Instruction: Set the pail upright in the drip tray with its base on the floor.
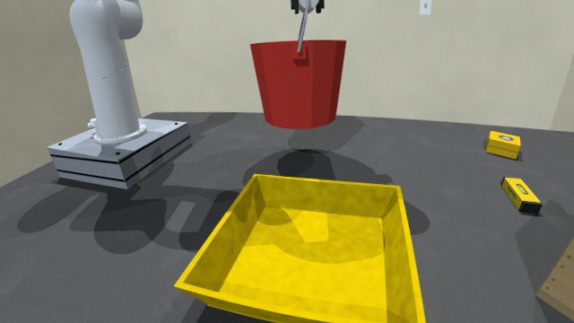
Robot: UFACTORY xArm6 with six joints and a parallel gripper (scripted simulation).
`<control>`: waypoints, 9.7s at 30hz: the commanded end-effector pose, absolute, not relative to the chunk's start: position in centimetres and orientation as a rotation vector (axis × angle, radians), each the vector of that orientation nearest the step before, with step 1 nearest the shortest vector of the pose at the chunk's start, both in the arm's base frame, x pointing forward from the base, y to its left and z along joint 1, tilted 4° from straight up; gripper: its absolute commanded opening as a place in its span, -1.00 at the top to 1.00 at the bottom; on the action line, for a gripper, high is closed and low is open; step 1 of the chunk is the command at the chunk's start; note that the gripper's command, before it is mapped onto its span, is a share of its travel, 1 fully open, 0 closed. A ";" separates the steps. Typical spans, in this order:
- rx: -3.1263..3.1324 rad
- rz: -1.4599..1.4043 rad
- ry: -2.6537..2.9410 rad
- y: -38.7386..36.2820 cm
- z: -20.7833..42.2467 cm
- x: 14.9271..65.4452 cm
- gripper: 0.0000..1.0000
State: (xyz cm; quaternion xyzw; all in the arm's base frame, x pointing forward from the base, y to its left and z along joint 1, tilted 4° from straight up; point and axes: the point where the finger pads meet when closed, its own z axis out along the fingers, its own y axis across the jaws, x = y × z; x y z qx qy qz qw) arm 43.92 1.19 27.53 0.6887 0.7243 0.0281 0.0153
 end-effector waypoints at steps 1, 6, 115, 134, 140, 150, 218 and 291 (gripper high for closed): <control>2.140 0.094 2.250 1.2 27.8 44.0 1.00; 2.140 0.094 2.250 1.2 27.8 44.0 1.00; 2.139 0.093 2.250 -10.1 27.6 44.9 1.00; 2.139 0.092 2.249 -15.8 27.5 45.3 1.00; 2.139 0.091 2.249 -17.9 27.5 45.5 1.00; 2.139 0.091 2.249 -20.6 27.5 45.7 1.00; 2.138 0.090 2.249 -28.8 27.4 46.3 1.00; 2.138 0.090 2.249 -28.9 27.3 46.3 1.00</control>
